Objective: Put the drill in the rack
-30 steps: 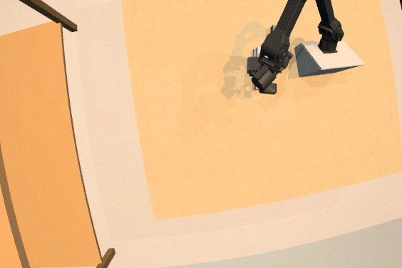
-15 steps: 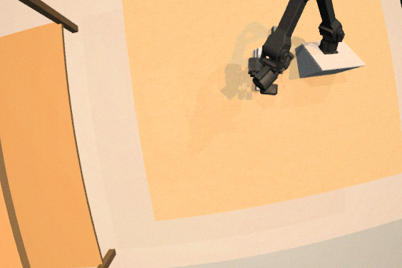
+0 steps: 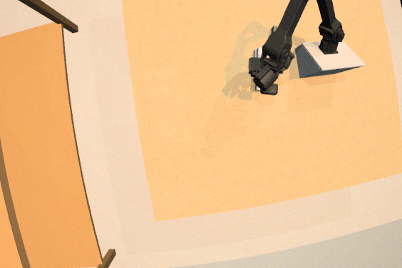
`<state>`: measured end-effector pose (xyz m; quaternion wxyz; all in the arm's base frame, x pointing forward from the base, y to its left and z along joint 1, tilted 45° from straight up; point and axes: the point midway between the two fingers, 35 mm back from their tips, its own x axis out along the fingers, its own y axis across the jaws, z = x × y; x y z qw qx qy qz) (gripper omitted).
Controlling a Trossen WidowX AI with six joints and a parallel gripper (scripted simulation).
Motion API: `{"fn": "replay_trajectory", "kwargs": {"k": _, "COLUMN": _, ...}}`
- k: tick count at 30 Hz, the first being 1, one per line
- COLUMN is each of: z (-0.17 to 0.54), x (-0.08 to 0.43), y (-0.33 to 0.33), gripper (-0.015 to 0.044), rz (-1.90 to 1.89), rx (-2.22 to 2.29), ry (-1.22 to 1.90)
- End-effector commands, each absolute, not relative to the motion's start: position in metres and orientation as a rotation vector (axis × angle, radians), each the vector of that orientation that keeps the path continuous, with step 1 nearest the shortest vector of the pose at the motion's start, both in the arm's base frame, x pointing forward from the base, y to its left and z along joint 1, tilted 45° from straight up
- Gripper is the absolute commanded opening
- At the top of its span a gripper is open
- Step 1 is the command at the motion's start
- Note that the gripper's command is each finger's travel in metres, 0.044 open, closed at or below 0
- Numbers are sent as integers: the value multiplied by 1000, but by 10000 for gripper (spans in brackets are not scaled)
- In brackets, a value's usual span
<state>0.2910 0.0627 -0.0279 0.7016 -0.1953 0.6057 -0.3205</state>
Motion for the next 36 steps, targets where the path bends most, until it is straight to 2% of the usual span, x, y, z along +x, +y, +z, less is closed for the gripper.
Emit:
{"fn": "replay_trajectory", "kwargs": {"k": 1, "z": -41, "x": 284, "y": 50, "gripper": 0, "rz": -734, "rx": -441, "ry": 1384}}
{"fn": "replay_trajectory", "kwargs": {"k": 35, "z": -53, "x": 284, "y": 38, "gripper": 0, "rz": -735, "rx": -442, "ry": 1384}}
{"fn": "replay_trajectory", "kwargs": {"k": 36, "z": -51, "x": 285, "y": 40, "gripper": 26, "rz": -734, "rx": -442, "ry": 1384}}
